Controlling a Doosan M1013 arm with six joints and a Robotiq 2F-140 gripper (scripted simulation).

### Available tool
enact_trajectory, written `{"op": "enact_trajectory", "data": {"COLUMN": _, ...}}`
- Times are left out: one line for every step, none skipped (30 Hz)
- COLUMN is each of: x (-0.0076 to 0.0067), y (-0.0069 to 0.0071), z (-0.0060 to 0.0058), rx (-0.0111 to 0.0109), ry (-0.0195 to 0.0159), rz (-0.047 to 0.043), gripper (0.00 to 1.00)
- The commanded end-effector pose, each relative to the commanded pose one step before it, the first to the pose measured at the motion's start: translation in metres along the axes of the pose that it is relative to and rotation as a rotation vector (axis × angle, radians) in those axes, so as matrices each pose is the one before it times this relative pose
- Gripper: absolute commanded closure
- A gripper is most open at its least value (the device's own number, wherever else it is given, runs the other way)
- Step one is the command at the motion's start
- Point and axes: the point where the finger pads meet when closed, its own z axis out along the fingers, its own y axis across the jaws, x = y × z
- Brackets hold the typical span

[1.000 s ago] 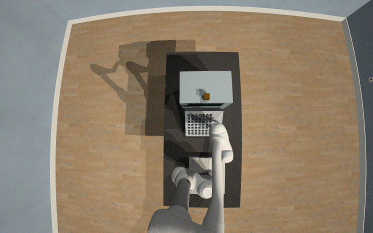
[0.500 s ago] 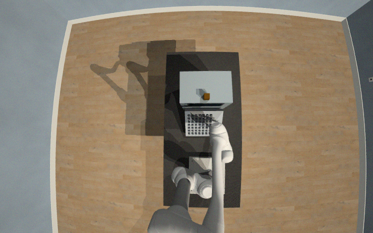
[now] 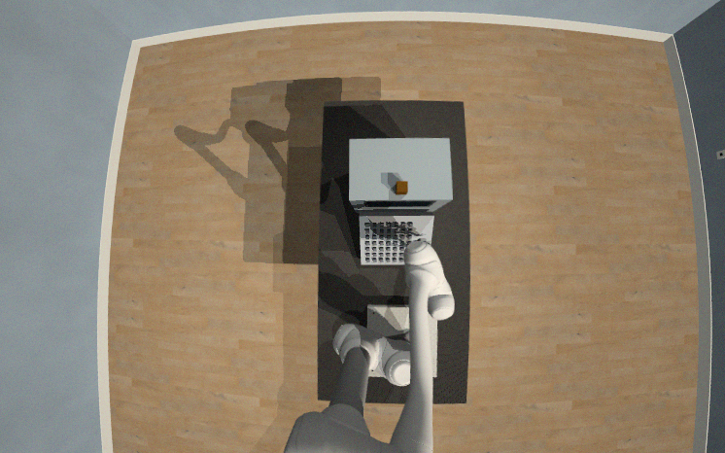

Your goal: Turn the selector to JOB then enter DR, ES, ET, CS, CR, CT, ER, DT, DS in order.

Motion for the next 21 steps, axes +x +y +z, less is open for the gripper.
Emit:
{"op": "enact_trajectory", "data": {"x": -0.00024, "y": 0.00016, "z": -0.00344, "rx": -0.00057, "ry": -0.00057, "rz": -0.00001, "gripper": 0.67}}
{"op": "enact_trajectory", "data": {"x": 0.0, "y": 0.0, "z": 0.0, "rx": 0.0, "ry": 0.0, "rz": 0.0, "gripper": 0.67}}
{"op": "enact_trajectory", "data": {"x": 0.0, "y": 0.00001, "z": -0.00265, "rx": -0.00002, "ry": 0.00002, "rz": 0.0, "gripper": 0.67}}
{"op": "enact_trajectory", "data": {"x": 0.0, "y": 0.0, "z": -0.00273, "rx": 0.00001, "ry": -0.00001, "rz": 0.0, "gripper": 0.67}}
{"op": "enact_trajectory", "data": {"x": 0.0, "y": 0.0, "z": -0.00276, "rx": 0.0, "ry": 0.0, "rz": 0.0, "gripper": 0.67}}
{"op": "enact_trajectory", "data": {"x": 0.0, "y": 0.00001, "z": -0.00277, "rx": -0.00002, "ry": 0.00002, "rz": 0.0, "gripper": 0.67}}
{"op": "enact_trajectory", "data": {"x": 0.0, "y": -0.00001, "z": -0.00274, "rx": 0.00002, "ry": -0.00002, "rz": 0.0, "gripper": 0.67}}
{"op": "enact_trajectory", "data": {"x": 0.00001, "y": 0.00001, "z": -0.00268, "rx": -0.00002, "ry": 0.00003, "rz": 0.0, "gripper": 0.67}}
{"op": "enact_trajectory", "data": {"x": -0.00001, "y": -0.00001, "z": -0.00258, "rx": 0.00002, "ry": -0.00003, "rz": 0.0, "gripper": 0.67}}
{"op": "enact_trajectory", "data": {"x": 0.0, "y": 0.00001, "z": -0.00246, "rx": -0.00002, "ry": 0.00002, "rz": 0.0, "gripper": 0.67}}
{"op": "enact_trajectory", "data": {"x": 0.0, "y": -0.00001, "z": -0.0023, "rx": 0.00002, "ry": -0.00002, "rz": 0.0, "gripper": 0.67}}
{"op": "enact_trajectory", "data": {"x": 0.00001, "y": 0.00001, "z": -0.00212, "rx": -0.00002, "ry": 0.00003, "rz": 0.0, "gripper": 0.67}}
{"op": "enact_trajectory", "data": {"x": 0.0, "y": -0.00001, "z": -0.00192, "rx": 0.00002, "ry": -0.00003, "rz": 0.0, "gripper": 0.67}}
{"op": "enact_trajectory", "data": {"x": 0.0, "y": 0.00001, "z": -0.0017, "rx": -0.00001, "ry": 0.00001, "rz": 0.0, "gripper": 0.67}}
{"op": "enact_trajectory", "data": {"x": 0.0, "y": 0.0, "z": -0.00147, "rx": -0.00001, "ry": 0.00001, "rz": 0.0, "gripper": 0.67}}
{"op": "enact_trajectory", "data": {"x": 0.0, "y": -0.00001, "z": -0.00123, "rx": 0.00001, "ry": -0.00002, "rz": 0.0, "gripper": 0.67}}
{"op": "enact_trajectory", "data": {"x": 0.0, "y": 0.0, "z": -0.00099, "rx": 0.0, "ry": 0.0, "rz": 0.0, "gripper": 0.67}}
{"op": "enact_trajectory", "data": {"x": 0.0, "y": 0.0, "z": 0.0, "rx": 0.0, "ry": 0.0, "rz": 0.0, "gripper": 0.67}}
{"op": "enact_trajectory", "data": {"x": 0.0, "y": 0.0, "z": 0.0, "rx": 0.0, "ry": 0.0, "rz": 0.0, "gripper": 0.67}}
{"op": "enact_trajectory", "data": {"x": 0.0, "y": 0.0, "z": -0.00076, "rx": -0.00001, "ry": 0.00001, "rz": 0.0, "gripper": 0.67}}
{"op": "enact_trajectory", "data": {"x": 0.0, "y": 0.0, "z": -0.00054, "rx": -0.00001, "ry": 0.00001, "rz": 0.0, "gripper": 0.67}}
